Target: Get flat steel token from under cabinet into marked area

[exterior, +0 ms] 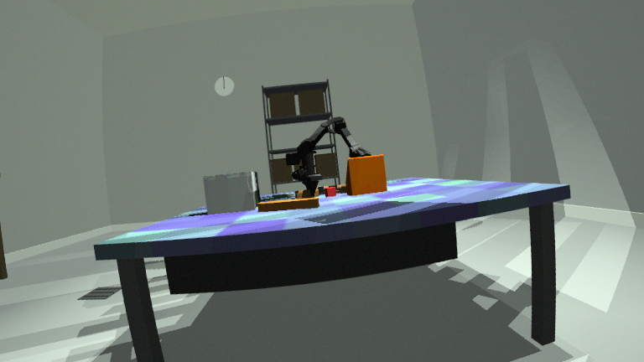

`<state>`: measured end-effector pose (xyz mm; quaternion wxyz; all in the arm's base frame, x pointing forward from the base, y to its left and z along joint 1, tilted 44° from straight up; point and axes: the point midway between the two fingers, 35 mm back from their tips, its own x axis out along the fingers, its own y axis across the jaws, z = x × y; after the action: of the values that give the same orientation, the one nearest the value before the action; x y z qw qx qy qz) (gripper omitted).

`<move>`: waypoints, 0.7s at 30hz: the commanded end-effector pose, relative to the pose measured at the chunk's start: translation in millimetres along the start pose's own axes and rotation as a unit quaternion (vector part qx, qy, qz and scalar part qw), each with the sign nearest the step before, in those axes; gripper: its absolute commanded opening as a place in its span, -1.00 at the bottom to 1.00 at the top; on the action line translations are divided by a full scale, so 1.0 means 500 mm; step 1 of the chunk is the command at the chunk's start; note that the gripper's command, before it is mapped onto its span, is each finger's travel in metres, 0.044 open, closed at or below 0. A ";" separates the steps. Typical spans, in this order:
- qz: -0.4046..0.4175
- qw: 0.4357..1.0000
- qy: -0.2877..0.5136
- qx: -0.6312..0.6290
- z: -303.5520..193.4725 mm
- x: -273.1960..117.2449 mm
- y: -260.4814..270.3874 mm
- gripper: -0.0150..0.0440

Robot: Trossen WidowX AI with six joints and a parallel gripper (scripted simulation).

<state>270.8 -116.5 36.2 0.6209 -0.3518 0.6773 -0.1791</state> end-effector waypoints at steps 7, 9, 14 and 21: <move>0.001 1.000 0.002 -0.003 -0.026 0.002 0.000 -0.49; 0.001 1.000 0.002 -0.003 -0.030 0.002 0.000 -0.49; 0.001 1.000 0.002 -0.003 -0.042 0.002 -0.001 -0.49; 0.001 1.000 0.002 -0.003 -0.058 0.002 -0.003 -0.49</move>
<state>247.5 -122.7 41.6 0.6206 -0.3520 0.6775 -0.1787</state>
